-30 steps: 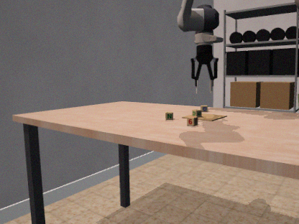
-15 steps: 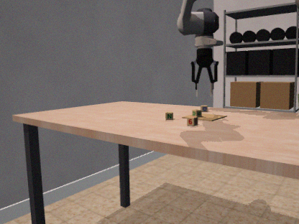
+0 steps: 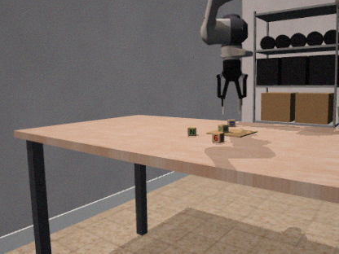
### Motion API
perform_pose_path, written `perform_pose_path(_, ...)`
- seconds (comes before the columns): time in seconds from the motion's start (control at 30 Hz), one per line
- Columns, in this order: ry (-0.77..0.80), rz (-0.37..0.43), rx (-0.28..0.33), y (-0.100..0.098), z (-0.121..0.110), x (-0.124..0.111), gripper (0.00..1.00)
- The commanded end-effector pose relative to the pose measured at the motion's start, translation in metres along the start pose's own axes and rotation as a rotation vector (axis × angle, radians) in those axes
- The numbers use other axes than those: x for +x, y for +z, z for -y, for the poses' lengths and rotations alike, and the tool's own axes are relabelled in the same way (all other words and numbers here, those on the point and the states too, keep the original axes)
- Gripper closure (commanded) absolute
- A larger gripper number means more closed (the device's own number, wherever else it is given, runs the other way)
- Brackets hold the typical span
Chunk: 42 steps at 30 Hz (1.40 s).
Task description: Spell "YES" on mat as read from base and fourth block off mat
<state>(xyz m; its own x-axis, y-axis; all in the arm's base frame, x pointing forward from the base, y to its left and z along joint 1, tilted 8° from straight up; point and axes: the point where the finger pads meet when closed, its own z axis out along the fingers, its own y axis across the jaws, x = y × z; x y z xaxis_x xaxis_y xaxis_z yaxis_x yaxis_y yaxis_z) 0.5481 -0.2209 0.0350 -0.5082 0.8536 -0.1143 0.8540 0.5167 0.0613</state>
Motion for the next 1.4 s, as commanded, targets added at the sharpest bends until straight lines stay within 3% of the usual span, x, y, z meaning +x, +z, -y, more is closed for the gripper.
perform_pose_path(0.0, -0.007, 0.006, -0.003, 0.0044, -0.0009, -0.002, 0.6)
perform_pose_path(1.37, -0.007, 0.006, -0.003, 0.0138, -0.0009, -0.0019, 0.6)
